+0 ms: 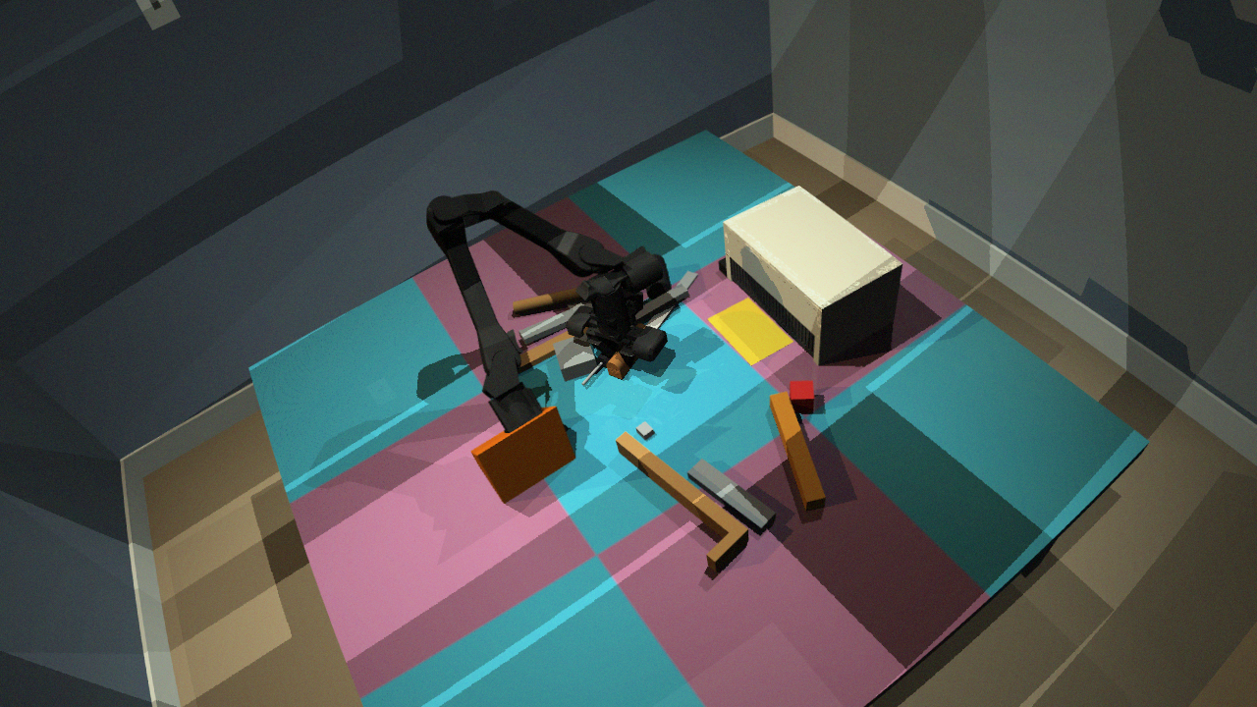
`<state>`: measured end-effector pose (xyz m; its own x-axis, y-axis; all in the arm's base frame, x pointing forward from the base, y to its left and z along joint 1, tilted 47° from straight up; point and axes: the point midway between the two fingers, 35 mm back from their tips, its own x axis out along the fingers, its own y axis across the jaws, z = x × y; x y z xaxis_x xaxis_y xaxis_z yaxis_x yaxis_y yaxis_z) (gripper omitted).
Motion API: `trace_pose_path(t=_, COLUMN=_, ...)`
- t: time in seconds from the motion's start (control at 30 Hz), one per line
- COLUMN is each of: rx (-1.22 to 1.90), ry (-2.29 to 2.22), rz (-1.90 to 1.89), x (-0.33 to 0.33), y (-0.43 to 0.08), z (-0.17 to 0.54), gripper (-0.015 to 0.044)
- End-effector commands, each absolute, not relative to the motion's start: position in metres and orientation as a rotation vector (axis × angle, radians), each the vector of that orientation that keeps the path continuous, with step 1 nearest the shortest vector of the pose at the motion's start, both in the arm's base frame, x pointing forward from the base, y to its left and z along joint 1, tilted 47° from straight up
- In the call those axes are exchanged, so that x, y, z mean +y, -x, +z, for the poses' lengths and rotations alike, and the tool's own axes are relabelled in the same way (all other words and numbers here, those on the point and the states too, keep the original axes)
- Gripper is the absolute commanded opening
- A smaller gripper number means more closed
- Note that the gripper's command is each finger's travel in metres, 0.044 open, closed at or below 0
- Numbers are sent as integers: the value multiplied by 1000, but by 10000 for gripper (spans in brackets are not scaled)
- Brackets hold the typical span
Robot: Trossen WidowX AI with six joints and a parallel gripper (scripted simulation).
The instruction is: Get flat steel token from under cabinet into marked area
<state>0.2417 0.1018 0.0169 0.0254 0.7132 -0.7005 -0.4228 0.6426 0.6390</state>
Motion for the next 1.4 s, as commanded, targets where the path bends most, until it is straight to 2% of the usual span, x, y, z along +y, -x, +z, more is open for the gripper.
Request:
trace_pose_path(t=0.0, rx=1251, ry=-288, rz=917, x=105, y=-242, z=20, gripper=0)
trace_pose_path(t=1.37, rx=1251, ry=-288, rz=917, x=108, y=-241, z=24, gripper=0)
